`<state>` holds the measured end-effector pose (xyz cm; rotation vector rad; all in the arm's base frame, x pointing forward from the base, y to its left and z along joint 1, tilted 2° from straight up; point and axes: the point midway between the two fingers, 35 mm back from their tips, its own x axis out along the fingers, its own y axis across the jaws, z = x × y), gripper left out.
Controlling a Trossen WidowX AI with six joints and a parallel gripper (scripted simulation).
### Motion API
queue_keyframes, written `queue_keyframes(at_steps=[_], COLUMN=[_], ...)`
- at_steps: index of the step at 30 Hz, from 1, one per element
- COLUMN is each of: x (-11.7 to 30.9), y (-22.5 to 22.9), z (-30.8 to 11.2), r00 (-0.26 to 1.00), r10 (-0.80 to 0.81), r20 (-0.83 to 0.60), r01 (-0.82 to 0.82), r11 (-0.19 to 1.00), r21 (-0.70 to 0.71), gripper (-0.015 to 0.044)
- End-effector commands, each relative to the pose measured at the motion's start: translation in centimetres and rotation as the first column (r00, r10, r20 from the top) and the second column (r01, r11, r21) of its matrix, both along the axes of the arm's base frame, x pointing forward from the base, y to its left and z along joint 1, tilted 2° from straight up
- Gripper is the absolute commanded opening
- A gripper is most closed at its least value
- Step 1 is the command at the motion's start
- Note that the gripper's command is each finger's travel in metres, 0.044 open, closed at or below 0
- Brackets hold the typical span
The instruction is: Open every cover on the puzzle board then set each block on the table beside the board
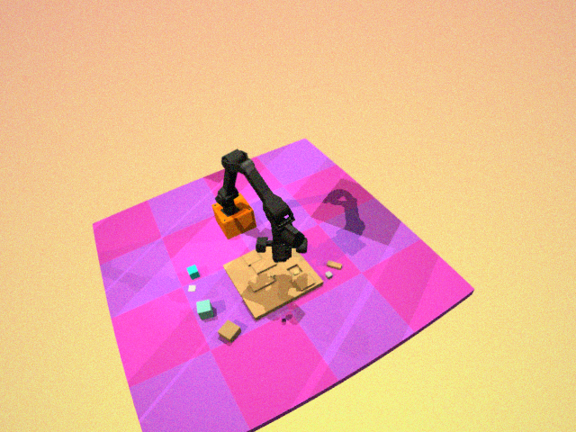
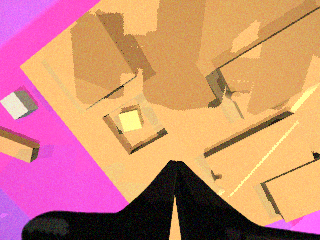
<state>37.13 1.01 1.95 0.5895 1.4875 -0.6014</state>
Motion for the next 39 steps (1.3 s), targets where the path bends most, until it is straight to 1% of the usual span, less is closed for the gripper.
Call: queue_keyframes(at_steps=[1,5,10,15,21,23,39], x=[-1.6,-3.7,-6.4,-9.3,-12.6,-13.0,-13.0], y=[-0.4,-0.8,-1.3,-1.6,-2.0,-2.0,-2.0], z=[0.2,0.3,0.3,0.0,-0.6,-0.7,-0.7], r00=[0.991,0.958,0.881,0.769,0.599,0.578,0.578], r10=[-0.131,-0.288,-0.473,-0.64,-0.8,-0.816,-0.816], r20=[0.004,0.005,0.006,0.007,0.008,0.008,0.008], r01=[0.131,0.288,0.473,0.64,0.801,0.816,0.816], r11=[0.991,0.958,0.881,0.769,0.599,0.578,0.578], r21=[-0.001,-0.001,-0.002,-0.002,-0.003,-0.003,-0.003], gripper=[0.0,0.0,0.0,0.0,0.0,0.0,0.0])
